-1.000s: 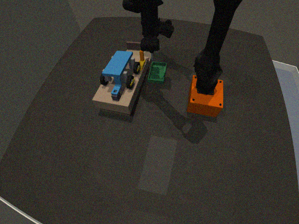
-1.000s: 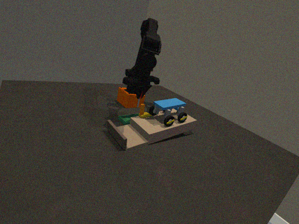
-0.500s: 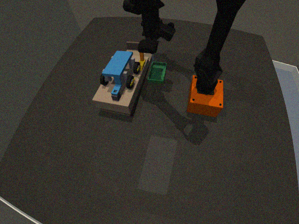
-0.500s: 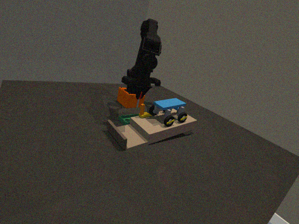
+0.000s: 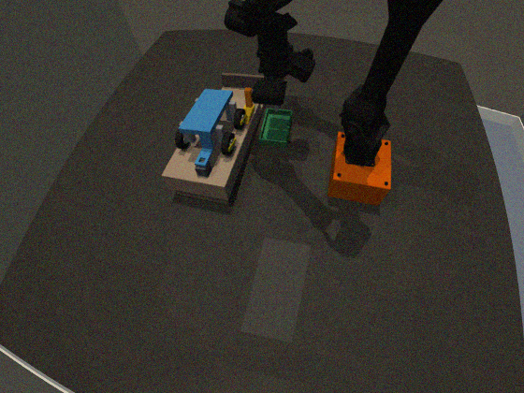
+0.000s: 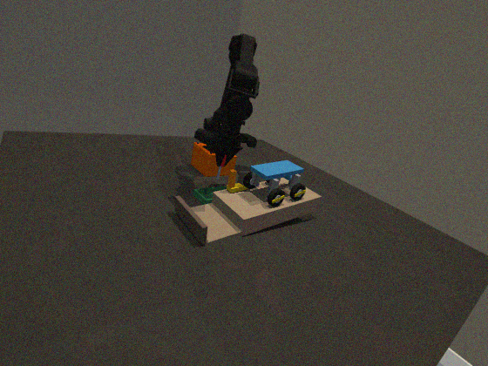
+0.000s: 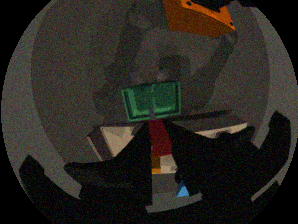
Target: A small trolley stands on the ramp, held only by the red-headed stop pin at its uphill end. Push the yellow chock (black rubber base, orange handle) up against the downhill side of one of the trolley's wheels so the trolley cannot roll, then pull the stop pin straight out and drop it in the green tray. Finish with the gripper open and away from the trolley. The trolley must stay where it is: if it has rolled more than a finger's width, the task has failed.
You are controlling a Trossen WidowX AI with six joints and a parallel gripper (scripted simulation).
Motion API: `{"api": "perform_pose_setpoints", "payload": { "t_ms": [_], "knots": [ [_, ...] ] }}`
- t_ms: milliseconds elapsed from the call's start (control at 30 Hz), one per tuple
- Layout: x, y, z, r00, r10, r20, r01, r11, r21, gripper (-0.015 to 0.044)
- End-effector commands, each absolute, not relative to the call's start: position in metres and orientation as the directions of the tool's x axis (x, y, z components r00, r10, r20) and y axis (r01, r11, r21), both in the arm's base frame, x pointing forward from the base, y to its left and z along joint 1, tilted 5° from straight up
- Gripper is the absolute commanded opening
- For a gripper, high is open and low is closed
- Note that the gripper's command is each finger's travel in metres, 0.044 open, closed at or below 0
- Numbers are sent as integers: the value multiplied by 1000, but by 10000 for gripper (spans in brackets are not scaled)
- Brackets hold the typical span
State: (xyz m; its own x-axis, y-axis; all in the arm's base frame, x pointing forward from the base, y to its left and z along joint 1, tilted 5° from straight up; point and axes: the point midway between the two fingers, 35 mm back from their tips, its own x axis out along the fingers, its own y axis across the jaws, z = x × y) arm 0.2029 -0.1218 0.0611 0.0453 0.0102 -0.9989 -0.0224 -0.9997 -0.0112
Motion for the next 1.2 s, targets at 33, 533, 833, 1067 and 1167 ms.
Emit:
{"api": "perform_pose_setpoints", "payload": {
  "t_ms": [33,533,833,1067,1167],
  "knots": [
    [203,-124,49,49,-73,-996,-28,-997,71,0],
    [205,-144,5,50,-114,-992,-31,-993,112,0],
    [205,-143,3,50,-113,-992,-31,-993,112,131],
    [205,-137,2,50,-113,-992,-31,-993,111,190],
    [206,-135,1,50,-113,-992,-31,-993,111,190]
  ]
}}
